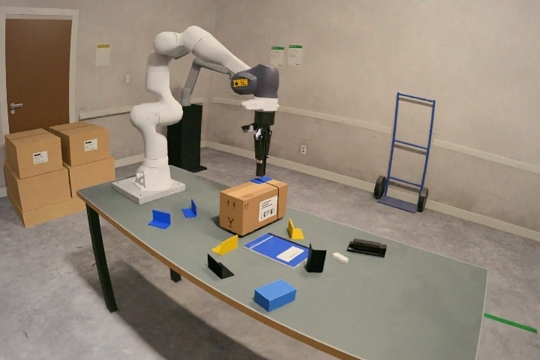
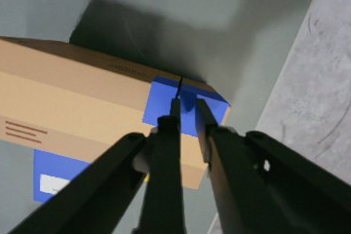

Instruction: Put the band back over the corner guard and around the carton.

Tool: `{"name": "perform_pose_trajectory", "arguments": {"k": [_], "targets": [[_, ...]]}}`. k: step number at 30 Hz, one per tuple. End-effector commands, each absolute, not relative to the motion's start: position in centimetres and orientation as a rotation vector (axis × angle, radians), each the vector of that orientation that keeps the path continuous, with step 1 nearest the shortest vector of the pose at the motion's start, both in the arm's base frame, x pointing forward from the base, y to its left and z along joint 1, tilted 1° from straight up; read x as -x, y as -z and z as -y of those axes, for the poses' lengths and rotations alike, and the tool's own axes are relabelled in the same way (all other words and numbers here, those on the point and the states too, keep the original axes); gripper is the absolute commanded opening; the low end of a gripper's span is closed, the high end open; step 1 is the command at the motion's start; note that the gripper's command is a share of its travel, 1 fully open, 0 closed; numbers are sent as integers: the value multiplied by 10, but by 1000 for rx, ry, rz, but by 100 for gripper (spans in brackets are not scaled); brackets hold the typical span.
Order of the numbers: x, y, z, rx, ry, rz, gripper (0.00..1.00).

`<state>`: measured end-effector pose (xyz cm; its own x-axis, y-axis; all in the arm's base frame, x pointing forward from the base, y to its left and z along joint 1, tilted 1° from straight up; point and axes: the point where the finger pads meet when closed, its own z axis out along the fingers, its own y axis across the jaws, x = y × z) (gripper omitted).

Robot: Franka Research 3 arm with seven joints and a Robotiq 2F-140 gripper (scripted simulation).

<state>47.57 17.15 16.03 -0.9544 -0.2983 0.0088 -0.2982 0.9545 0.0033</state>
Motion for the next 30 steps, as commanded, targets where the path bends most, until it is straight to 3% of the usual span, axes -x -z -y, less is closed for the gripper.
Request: {"name": "perform_pose_trajectory", "arguments": {"k": [1,30], "targets": [[-475,-164,-171,-477,5,3092,18],[-475,-177,-171,-477,5,3092,18]]}}
